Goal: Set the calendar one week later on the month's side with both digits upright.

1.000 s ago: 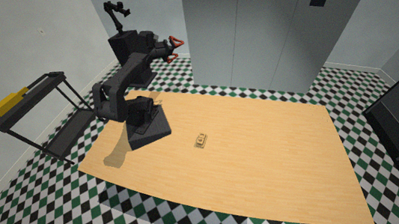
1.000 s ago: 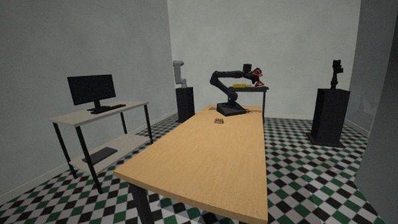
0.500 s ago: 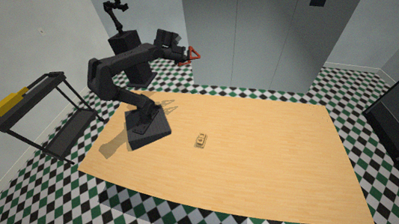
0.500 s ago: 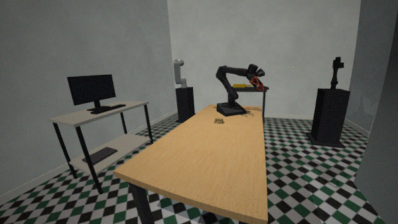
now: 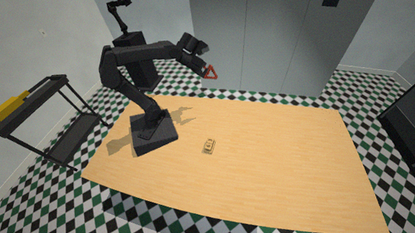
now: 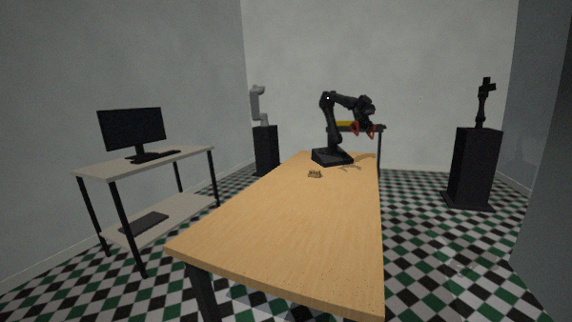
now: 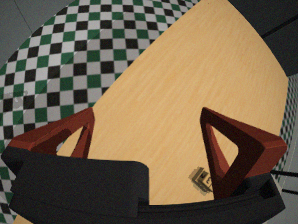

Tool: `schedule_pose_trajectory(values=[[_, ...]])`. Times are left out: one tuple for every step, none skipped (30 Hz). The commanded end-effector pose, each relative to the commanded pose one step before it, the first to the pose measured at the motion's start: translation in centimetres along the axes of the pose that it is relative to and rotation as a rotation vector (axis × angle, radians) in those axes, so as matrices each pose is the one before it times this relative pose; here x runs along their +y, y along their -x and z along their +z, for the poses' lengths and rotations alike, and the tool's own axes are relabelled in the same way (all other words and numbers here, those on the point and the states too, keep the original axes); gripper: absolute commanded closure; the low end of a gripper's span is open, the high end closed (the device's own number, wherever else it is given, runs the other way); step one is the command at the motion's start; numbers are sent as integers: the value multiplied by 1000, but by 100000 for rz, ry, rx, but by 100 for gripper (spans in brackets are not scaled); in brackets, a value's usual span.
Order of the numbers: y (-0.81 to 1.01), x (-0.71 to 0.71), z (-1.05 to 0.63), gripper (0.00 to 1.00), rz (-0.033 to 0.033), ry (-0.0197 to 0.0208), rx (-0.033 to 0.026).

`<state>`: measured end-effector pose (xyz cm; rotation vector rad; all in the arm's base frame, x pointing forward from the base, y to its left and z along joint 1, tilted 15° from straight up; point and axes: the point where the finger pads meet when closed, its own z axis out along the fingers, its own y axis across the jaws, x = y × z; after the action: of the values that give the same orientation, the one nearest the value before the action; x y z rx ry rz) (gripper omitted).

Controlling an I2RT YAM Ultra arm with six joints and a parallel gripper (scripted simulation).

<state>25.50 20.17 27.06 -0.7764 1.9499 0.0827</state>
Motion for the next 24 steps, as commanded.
schedule_pose_trajectory(values=[[-252,-650,-22,0,14589,966,3504],[0,0,0,0,0,0,0],[-319,-670,404,0,5031,-1237,2722],[-386,-915,522,0,6812,-1738,3532],[-136,-397,221,0,2928,-766,1465],[-173,-549,297,0,4042,-1074,1972],[-151,-548,287,0,4025,-1086,1905],[-63,-271,140,0,1985,-541,919],[-167,-762,380,0,5600,-1544,2521],[-87,-529,258,0,3900,-1088,1694],[-14,-110,54,0,815,-229,348],[-115,-905,421,0,6705,-1893,2784],[-31,-495,226,0,3699,-1051,1476],[0,-16,7,0,120,-34,47],[-35,-970,425,0,7307,-2088,2797],[15,-441,191,0,3368,-965,1238],[34,-563,239,0,4339,-1244,1550],[0,0,0,0,0,0,0],[0,0,0,0,0,0,0],[77,-823,337,0,6425,-1841,2205],[125,-842,335,0,6712,-1917,2195],[92,-437,173,0,3565,-1014,1122],[15,-62,25,0,511,-145,159],[213,-888,337,0,7363,-2081,2220]])
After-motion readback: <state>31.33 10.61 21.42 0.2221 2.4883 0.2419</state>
